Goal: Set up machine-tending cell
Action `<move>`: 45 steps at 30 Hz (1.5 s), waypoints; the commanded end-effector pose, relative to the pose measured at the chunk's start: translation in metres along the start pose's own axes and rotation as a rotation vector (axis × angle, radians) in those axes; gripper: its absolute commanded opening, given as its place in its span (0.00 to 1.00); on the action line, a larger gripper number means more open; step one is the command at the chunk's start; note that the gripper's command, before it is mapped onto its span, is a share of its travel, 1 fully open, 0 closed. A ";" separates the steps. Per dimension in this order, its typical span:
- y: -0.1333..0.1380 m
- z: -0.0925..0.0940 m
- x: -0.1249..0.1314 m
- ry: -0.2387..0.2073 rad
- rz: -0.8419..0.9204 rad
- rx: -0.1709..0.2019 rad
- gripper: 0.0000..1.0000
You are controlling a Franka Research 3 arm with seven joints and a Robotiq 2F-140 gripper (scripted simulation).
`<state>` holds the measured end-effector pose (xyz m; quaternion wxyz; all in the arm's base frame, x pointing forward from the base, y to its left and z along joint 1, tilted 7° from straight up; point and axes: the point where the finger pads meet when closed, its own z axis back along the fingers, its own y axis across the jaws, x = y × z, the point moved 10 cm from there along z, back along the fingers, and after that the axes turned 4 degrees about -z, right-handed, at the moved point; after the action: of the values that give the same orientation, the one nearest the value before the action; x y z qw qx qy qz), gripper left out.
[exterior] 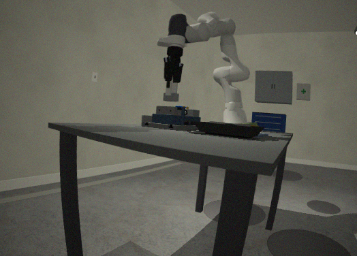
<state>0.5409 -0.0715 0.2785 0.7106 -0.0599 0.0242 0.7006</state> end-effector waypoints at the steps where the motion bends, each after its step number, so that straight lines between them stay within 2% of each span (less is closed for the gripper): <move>1: -0.001 0.001 -0.001 -0.003 0.009 0.000 0.00; 45: -0.003 0.004 -0.002 -0.004 0.017 0.002 0.00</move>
<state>0.5437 -0.0720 0.2817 0.7057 -0.0586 0.0246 0.7056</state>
